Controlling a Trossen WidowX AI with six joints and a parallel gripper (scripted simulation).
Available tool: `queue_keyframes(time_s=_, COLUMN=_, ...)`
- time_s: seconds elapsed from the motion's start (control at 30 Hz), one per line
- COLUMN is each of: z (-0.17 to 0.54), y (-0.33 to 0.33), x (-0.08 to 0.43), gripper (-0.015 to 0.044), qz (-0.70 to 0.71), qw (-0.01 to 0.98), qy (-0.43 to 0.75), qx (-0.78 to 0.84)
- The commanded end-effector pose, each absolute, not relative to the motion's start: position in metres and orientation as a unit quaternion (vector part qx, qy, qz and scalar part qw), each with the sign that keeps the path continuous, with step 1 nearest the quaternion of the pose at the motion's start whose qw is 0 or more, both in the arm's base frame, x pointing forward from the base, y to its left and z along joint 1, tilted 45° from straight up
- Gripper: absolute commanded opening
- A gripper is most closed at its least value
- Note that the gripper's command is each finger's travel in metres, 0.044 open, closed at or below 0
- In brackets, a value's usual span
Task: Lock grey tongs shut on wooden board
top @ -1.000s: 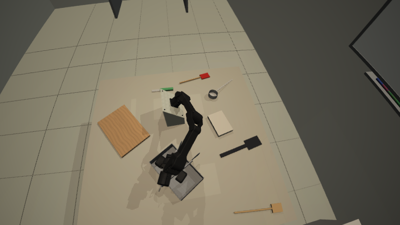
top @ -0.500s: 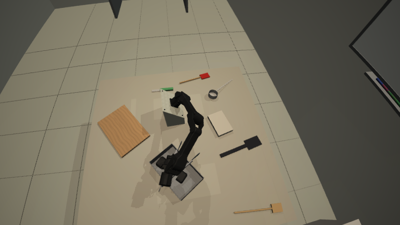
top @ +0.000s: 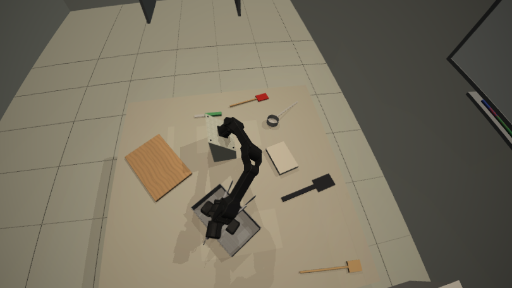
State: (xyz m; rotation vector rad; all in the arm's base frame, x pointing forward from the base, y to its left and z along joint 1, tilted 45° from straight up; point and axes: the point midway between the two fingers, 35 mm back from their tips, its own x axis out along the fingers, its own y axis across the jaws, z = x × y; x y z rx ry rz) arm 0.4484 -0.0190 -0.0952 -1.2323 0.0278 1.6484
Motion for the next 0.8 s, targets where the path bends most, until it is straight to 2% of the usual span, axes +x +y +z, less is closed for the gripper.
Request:
queue_keyframes(time_s=0.0, z=-0.095, y=-0.0194, x=0.4485, gripper=0.0387, qz=0.686, qw=0.516, qy=0.012, qx=-0.513)
queue_keyframes(time_s=0.1, z=-0.095, y=-0.0194, x=0.4485, gripper=0.0309, qz=0.686, qw=0.516, qy=0.012, qx=-0.513)
queue_keyframes(time_s=0.77, z=-0.095, y=-0.0194, x=0.4485, gripper=0.0175, qz=0.686, qw=0.516, qy=0.012, qx=-0.513)
